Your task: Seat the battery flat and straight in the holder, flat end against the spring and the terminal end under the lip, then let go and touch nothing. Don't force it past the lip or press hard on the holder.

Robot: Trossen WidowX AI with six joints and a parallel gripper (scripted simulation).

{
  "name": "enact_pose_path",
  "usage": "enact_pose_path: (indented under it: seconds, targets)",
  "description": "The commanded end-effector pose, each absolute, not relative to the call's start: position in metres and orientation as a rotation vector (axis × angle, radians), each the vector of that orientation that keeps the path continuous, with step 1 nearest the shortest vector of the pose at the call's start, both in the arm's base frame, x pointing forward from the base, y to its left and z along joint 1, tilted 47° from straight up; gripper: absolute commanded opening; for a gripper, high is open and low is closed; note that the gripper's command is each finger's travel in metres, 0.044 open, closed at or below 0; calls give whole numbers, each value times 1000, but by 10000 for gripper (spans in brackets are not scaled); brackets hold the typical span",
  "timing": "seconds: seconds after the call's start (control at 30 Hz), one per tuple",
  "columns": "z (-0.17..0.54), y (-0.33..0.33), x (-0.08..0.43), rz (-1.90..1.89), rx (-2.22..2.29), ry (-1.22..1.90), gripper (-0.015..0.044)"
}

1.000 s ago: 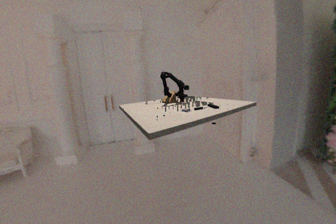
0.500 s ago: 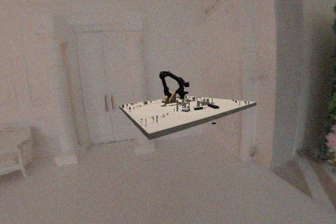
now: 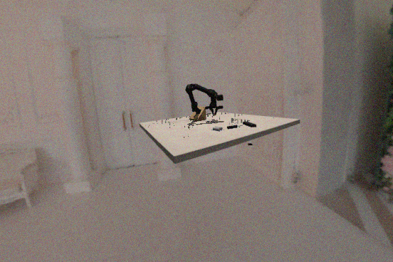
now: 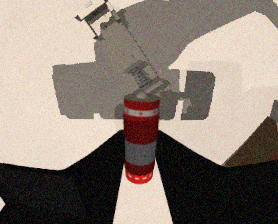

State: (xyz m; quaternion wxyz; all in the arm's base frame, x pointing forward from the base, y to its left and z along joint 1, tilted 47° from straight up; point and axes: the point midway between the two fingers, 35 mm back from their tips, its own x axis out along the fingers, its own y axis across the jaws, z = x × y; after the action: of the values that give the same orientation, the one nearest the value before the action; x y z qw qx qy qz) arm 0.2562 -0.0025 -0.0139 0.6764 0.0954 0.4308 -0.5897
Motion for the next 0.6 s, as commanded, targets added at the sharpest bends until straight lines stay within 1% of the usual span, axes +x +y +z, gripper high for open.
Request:
enact_pose_path:
  seconds: [0.0,0.37,0.57]
  targets:
    - [-1,-9,274,-1219,63,1083,73]
    - [26,-27,303,-987,-253,1302,73]
    - [27,-29,304,-971,-274,1315,73]
